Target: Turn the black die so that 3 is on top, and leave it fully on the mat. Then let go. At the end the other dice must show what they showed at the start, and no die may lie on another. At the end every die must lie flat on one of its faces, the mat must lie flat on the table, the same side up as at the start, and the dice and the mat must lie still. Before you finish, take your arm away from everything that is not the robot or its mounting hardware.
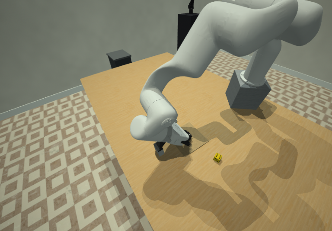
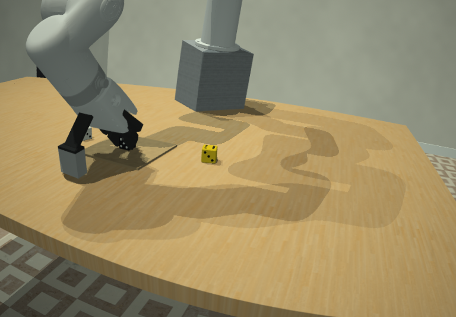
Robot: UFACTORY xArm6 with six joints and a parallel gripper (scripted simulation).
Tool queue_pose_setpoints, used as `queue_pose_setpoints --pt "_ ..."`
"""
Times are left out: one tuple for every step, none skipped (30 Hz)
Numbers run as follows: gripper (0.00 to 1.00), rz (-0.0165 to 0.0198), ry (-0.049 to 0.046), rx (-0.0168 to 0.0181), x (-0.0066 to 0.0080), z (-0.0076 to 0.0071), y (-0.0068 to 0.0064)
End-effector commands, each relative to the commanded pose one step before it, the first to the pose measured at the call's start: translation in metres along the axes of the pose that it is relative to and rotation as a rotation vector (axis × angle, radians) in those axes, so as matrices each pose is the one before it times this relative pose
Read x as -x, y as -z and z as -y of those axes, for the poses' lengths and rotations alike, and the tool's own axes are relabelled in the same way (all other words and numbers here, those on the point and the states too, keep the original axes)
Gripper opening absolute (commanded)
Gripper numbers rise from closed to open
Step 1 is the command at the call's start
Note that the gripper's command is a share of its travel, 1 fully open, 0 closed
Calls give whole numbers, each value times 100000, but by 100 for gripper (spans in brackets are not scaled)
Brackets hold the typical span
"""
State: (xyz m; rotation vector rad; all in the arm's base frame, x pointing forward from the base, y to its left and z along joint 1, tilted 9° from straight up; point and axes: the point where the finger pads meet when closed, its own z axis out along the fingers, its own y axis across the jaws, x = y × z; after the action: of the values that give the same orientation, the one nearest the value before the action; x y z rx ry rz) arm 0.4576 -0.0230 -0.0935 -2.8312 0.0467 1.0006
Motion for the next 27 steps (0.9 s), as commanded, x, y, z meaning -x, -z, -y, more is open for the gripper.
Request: queue_pose_setpoints --pt "21 -422 11 23 -38 0 222" --pt "21 0 0 0 0 0 0" --pt "21 0 0 0 0 0 0" --pt "21 0 0 0 0 0 0" --pt "21 0 0 0 0 0 0" --pt "25 0 0 0 0 0 0" --pt "25 0 0 0 0 0 0" --pt "25 0 0 0 0 0 0" --pt "29 0 0 0 0 0 0" --pt "29 0 0 0 0 0 0" --pt "29 0 0 0 0 0 0" --pt "33 0 0 0 0 0 0" --pt "33 0 0 0 0 0 0" --pt "33 0 0 0 0 0 0" --pt "37 0 0 0 0 0 0" --pt "37 0 0 0 0 0 0" --pt "37 0 0 0 0 0 0" --pt "37 0 0 0 0 0 0" --pt "37 0 0 0 0 0 0" --pt "42 0 0 0 0 0 0" --pt "42 0 0 0 0 0 0" --pt "42 0 0 0 0 0 0" --pt "63 0 0 0 0 0 0" --pt "63 0 0 0 0 0 0" --pt "63 0 0 0 0 0 0" --pt "63 0 0 0 0 0 0" --pt "63 0 0 0 0 0 0"
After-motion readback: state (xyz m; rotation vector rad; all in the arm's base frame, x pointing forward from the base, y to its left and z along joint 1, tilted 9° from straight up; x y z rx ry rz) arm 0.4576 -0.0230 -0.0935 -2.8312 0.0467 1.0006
